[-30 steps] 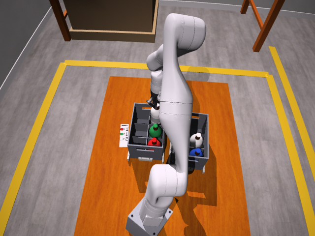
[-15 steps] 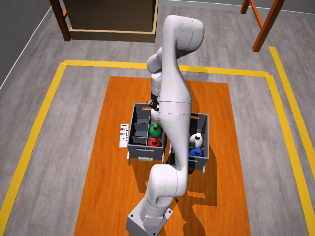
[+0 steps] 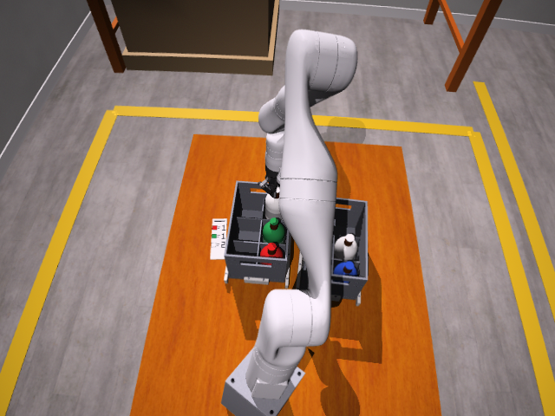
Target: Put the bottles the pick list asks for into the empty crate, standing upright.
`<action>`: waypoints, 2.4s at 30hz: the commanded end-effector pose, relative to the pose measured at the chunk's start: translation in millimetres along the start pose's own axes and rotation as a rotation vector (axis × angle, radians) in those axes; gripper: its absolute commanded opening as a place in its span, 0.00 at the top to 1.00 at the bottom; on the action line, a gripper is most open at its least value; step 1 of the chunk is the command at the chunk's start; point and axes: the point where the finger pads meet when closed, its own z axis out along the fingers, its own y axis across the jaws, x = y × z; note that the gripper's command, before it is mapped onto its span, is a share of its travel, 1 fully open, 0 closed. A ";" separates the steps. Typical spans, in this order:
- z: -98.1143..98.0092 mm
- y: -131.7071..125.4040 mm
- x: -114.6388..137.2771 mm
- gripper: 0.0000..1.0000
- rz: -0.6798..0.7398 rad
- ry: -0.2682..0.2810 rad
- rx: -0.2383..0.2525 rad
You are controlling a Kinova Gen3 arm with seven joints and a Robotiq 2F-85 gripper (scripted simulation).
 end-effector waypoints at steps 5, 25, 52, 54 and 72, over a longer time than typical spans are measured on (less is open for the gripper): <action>4.5 -0.5 -0.8 0.90 0.000 -0.002 0.001; 20.6 -0.5 -0.8 0.90 0.000 -0.002 0.001; 33.1 -0.5 -0.8 0.90 0.000 -0.002 0.001; 33.6 -0.5 -0.8 0.90 0.000 -0.002 0.001; 41.1 -0.5 -0.8 0.90 0.000 -0.002 0.001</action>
